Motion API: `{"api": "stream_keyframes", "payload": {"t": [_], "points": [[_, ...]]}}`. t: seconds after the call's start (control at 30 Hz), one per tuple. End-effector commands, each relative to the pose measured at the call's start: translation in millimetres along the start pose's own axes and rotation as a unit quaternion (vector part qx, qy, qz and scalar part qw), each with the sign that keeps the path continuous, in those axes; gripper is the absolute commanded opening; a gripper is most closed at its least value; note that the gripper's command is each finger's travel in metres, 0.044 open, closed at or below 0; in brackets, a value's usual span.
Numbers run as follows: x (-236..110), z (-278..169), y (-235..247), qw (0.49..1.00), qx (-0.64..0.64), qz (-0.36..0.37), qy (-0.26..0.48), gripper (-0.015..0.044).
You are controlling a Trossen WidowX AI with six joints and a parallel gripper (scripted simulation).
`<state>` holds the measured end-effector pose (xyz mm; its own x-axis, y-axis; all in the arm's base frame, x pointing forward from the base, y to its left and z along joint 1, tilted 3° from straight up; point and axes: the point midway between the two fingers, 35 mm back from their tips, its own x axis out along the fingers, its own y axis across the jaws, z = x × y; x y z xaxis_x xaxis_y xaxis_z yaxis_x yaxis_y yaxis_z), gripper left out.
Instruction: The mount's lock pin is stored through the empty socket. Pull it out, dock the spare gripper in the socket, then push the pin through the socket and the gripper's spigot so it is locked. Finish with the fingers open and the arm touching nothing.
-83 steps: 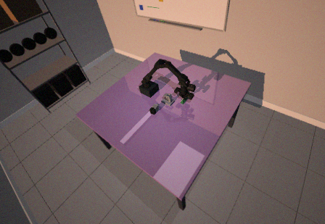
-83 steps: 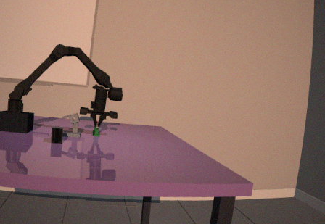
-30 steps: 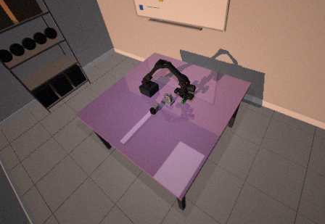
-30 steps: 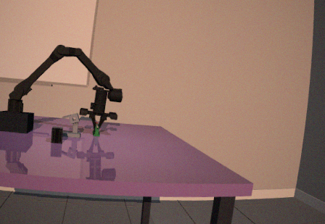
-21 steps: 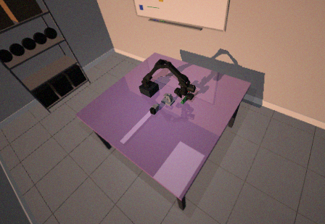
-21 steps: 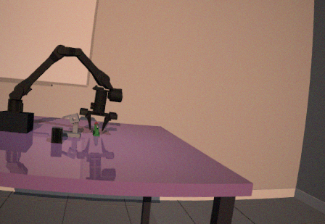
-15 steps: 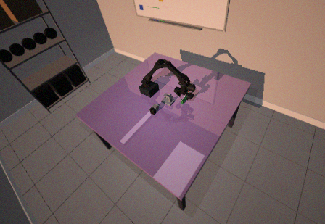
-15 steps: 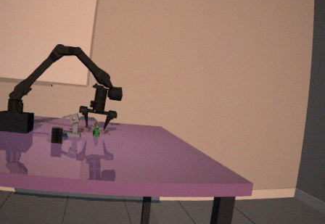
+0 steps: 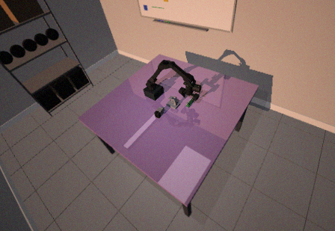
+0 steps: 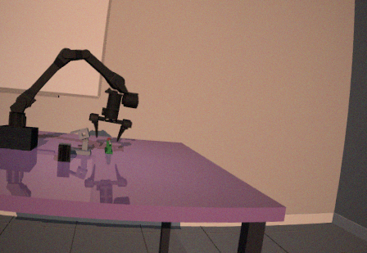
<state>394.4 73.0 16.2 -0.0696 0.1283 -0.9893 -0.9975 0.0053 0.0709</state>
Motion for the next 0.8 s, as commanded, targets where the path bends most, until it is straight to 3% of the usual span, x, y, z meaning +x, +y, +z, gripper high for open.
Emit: {"api": "stream_keyframes", "payload": {"t": [0.0, 0.77], "points": [[-10.2, 0.8, 0.7, 1.000, 0.000, -0.001, 0.000, 0.0440], [-50.4, 2.4, 10.8, 1.000, 0.005, 0.018, 0.002, 0.0440]]}}
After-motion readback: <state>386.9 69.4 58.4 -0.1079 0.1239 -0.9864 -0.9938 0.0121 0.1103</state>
